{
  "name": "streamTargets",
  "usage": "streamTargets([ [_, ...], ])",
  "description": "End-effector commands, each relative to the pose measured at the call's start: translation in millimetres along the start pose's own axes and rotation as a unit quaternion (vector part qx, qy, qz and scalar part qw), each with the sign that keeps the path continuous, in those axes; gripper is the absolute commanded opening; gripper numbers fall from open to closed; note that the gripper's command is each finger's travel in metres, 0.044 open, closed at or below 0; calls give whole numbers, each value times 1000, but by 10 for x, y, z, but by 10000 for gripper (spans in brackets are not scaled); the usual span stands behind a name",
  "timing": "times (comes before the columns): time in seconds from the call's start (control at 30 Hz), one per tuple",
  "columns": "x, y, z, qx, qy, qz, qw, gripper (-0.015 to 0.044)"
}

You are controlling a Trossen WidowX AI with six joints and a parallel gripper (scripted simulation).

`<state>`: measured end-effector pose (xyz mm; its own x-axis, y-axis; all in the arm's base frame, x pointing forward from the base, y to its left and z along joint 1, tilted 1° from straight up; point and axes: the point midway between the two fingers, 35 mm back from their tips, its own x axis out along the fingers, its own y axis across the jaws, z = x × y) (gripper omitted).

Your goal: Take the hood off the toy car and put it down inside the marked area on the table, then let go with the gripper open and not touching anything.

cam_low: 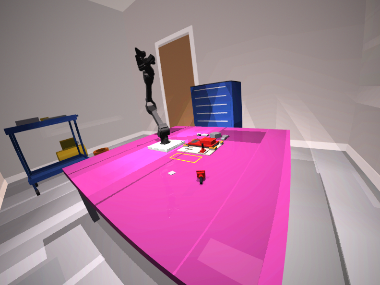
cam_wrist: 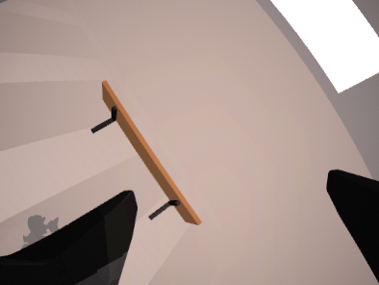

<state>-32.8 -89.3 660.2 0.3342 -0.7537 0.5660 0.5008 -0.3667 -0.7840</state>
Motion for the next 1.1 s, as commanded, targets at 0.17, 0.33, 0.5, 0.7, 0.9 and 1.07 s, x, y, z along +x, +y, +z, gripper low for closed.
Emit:
streamTargets([
  [0.17, 343, 848, 780, 60, -91, 122, 987, 440],
  [0.33, 393, 1457, 1294, 102, -136, 217, 961, 440],
  [0.5, 293, 2141, 1836, 143, -167, 329, 918, 440],
  [0.7, -18, 2881, 2346, 177, -171, 455, 856, 440],
  [0.9, -414, 3458, 2670, 190, -150, 555, 796, 440],
  [1.07, -949, 4029, 2898, 189, -102, 659, 721, 440],
])
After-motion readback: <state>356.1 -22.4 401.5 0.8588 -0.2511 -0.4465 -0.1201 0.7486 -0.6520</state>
